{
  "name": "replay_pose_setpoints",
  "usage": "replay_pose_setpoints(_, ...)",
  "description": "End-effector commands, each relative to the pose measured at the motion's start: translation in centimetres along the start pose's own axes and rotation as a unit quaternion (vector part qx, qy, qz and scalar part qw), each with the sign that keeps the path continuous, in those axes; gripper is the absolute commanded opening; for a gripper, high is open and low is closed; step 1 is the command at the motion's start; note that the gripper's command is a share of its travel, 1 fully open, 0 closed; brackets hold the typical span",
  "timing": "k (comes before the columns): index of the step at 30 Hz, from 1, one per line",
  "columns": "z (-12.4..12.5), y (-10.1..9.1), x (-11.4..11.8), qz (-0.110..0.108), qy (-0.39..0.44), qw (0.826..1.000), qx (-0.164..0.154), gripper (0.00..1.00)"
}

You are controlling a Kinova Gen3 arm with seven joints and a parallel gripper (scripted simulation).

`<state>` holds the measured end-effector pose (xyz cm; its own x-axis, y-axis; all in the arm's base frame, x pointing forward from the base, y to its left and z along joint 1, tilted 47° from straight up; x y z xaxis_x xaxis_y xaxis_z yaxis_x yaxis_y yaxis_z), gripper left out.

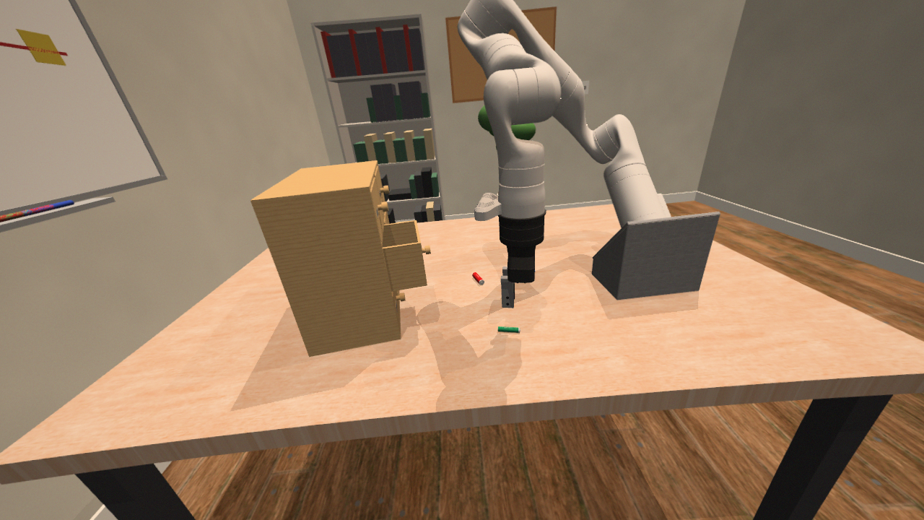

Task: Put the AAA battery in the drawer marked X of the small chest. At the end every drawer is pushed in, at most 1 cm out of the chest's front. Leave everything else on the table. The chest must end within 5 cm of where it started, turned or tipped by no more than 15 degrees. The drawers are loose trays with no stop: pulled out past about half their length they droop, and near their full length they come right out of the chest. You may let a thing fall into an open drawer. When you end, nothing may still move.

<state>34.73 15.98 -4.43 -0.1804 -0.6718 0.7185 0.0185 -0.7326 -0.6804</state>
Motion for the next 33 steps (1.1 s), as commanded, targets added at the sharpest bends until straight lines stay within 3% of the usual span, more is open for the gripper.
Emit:
replay_pose_setpoints(1, 0.0, -0.1, 0.0, 0.001, 0.000, 1.000, 0.001, 0.54)
replay_pose_setpoints(23, 0.0, 0.0, 0.0, 0.001, 0.000, 1.000, 0.001, 0.54)
replay_pose_setpoints(33, 0.0, 1.4, 0.0, 0.001, 0.000, 1.000, 0.001, 0.54)
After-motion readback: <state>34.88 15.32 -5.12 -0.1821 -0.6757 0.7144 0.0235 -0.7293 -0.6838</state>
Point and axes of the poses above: the point where the finger pads meet when closed, its own y axis out along the fingers, its own x axis across the jaws, z = x × y, the point moved 10 cm from there along -y, back along the fingers, and after that the axes turned 5 degrees about -y, right-handed, at the moved point
